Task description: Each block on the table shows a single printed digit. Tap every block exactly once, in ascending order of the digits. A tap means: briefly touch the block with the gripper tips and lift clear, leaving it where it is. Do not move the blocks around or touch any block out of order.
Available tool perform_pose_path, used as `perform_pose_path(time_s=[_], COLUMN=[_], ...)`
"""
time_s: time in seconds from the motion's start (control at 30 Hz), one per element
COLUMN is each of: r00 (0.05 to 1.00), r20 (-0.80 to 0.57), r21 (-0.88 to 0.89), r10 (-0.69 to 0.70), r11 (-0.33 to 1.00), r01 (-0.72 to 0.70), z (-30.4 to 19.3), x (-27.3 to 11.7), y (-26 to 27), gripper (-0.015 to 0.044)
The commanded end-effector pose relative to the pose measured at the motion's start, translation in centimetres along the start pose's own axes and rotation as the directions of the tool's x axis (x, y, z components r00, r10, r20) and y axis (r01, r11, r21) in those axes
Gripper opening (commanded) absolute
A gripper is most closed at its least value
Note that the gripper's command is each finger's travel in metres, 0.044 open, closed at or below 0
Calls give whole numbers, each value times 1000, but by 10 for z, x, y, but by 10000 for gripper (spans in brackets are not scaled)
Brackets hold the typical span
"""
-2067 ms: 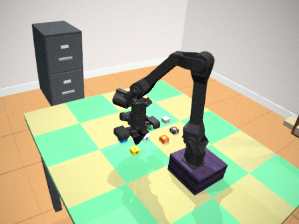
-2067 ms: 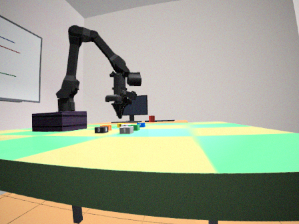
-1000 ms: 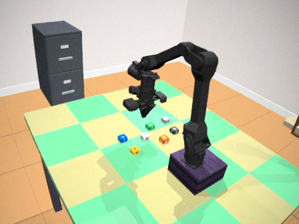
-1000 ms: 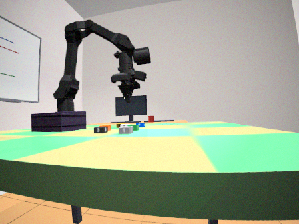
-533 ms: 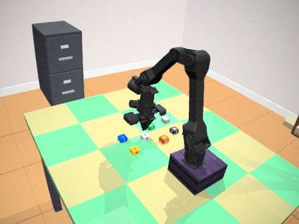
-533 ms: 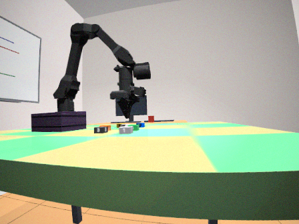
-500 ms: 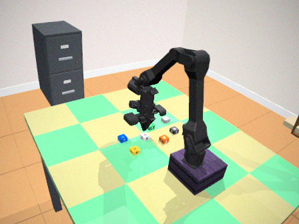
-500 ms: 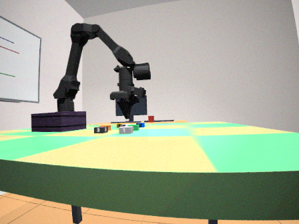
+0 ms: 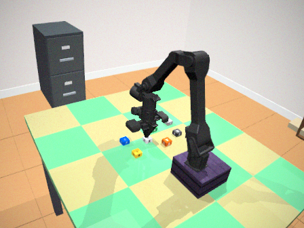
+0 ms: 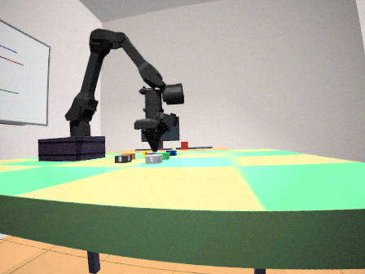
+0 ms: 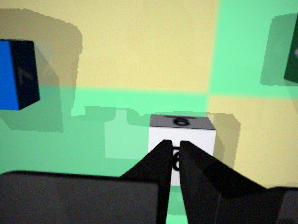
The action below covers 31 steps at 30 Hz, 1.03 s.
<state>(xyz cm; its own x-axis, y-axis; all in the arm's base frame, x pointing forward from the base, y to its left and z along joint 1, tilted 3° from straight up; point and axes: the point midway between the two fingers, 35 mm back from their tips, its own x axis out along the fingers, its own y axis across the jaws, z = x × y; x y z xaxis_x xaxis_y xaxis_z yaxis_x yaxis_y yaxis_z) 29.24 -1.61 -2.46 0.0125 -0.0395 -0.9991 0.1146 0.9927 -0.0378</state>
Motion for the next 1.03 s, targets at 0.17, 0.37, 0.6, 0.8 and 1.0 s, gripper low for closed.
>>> perform_pose_path(time_s=[0.17, 0.37, 0.6, 0.8, 1.0], r00=[1000, 1000, 1000, 1000, 1000], r20=[-3, -3, -4, -8, -8], r21=[-4, -4, -4, -4, -4], r10=[-3, -2, 9, 14, 14], r11=[1000, 1000, 1000, 1000, 1000], r01=[3, 2, -9, -14, -14], z=[-1, 0, -10, -46, -48], x=[-25, -31, -73, -109, -110], y=[0, 9, 110, 183, 185], gripper=[20, 72, 256, 400, 400])
